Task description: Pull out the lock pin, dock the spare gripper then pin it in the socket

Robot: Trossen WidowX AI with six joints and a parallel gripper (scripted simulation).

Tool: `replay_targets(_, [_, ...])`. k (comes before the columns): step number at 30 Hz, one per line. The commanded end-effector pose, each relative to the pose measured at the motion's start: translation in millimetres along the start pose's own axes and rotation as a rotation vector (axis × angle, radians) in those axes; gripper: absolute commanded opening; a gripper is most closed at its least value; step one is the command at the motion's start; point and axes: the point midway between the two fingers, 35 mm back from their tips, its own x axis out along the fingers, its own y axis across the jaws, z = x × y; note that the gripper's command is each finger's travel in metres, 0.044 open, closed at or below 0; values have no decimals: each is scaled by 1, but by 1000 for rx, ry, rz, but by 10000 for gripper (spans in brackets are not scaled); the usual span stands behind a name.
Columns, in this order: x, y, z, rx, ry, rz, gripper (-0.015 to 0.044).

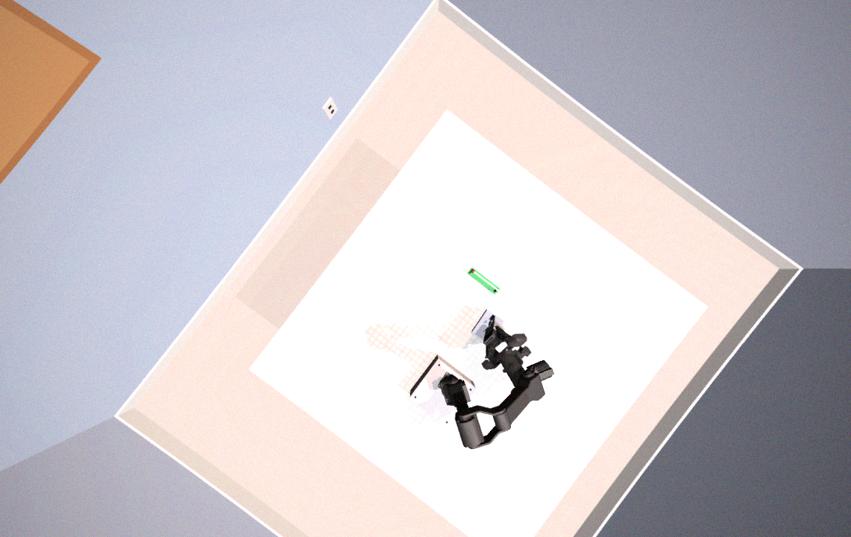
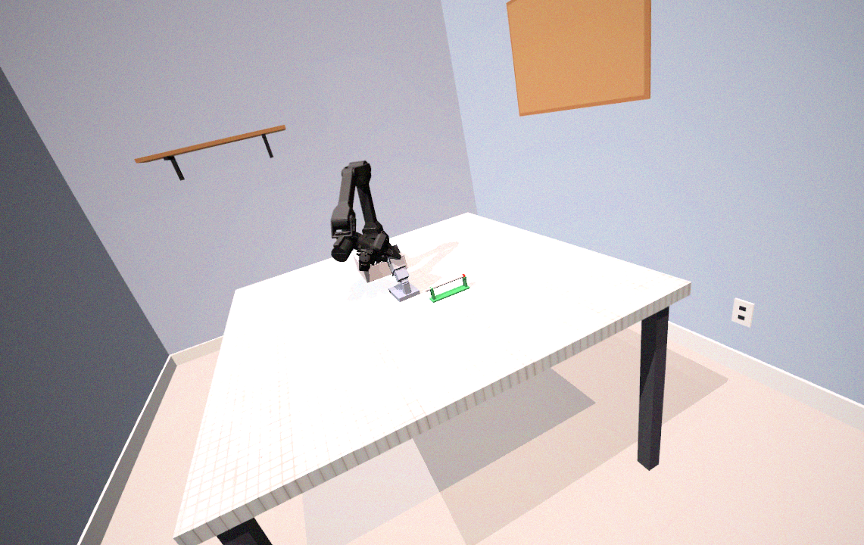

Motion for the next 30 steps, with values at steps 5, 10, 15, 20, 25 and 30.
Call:
replay_targets(5, [-1,0,0,-2,-1,0,440])
replay_targets(10, [-8,0,-9,2,2,-1,440])
replay_targets(15, [-14,-1,-15,10,8,-2,440])
replay_targets(20, [-20,-2,-23,17,14,-4,440])
replay_targets(25, [-26,-3,-29,25,19,-5,440])
replay_targets(30, [-32,-4,-36,33,25,-6,440])
